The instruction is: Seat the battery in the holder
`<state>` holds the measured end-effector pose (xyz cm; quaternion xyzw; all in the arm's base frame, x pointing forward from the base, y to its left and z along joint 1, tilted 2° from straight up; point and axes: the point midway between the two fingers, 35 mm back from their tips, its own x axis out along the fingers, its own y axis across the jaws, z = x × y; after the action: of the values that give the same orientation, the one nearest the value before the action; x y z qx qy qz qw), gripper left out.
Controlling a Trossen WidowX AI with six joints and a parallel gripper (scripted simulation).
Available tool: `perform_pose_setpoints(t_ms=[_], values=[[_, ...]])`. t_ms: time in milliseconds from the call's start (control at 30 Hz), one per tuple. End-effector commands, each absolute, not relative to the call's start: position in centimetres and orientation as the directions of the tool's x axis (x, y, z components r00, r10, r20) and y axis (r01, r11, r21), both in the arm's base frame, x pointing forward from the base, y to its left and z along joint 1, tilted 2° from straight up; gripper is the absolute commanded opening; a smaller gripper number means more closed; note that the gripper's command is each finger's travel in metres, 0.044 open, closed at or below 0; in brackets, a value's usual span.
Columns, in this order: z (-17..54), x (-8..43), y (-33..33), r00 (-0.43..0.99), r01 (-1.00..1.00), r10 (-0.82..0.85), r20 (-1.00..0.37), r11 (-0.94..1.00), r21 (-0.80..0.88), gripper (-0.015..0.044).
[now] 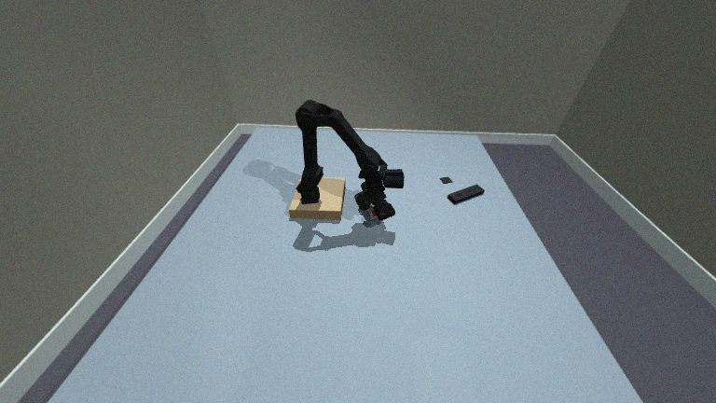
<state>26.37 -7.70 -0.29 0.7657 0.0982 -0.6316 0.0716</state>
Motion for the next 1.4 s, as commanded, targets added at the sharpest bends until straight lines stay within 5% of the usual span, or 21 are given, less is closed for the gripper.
perform_pose_setpoints(t_ms=[0, 1367], values=[[-0.6, 26.1, -7.7, 0.136, 0.236, 0.051, -0.989, -0.972, -0.017, 0.0076], [-0.7, 27.9, -7.2, -0.013, 0.245, 0.016, -1.0, -0.969, -0.018, 0.0076]])
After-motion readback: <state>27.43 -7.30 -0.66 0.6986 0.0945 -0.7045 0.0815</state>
